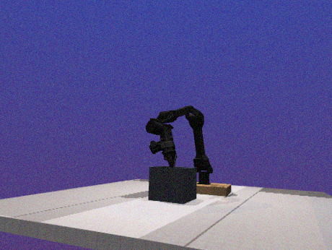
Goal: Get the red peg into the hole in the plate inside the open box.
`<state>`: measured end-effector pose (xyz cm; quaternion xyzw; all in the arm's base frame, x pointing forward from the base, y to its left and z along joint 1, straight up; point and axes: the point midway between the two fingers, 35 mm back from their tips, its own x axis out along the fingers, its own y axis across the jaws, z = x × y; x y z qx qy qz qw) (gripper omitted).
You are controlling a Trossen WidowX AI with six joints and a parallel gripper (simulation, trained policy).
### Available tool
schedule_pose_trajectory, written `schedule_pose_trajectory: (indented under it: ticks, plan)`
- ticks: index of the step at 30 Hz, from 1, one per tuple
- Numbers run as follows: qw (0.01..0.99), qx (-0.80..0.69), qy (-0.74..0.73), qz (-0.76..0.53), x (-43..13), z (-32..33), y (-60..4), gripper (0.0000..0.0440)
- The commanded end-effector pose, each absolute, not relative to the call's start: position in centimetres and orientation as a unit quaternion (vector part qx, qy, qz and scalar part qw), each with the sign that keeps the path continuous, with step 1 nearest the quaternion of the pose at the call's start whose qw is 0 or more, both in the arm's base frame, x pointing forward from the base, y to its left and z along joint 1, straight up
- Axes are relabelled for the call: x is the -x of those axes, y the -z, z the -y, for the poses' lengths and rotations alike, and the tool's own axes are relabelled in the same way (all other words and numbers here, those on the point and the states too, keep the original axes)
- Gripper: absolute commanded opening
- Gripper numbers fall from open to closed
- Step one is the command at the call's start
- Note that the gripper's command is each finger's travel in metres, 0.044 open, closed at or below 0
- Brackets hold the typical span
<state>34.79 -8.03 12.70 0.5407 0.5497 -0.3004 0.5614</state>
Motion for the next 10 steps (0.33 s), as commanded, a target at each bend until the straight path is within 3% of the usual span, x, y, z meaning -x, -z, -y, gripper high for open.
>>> schedule_pose_trajectory:
  ticks: [1,10]
  plan:
    - [0.563,-0.55,0.286,-0.546,-35.1,8.2,-13.6,0.0223]
    - [0.569,-0.571,0.25,-0.537,-36.1,8.9,-15.8,0.0257]
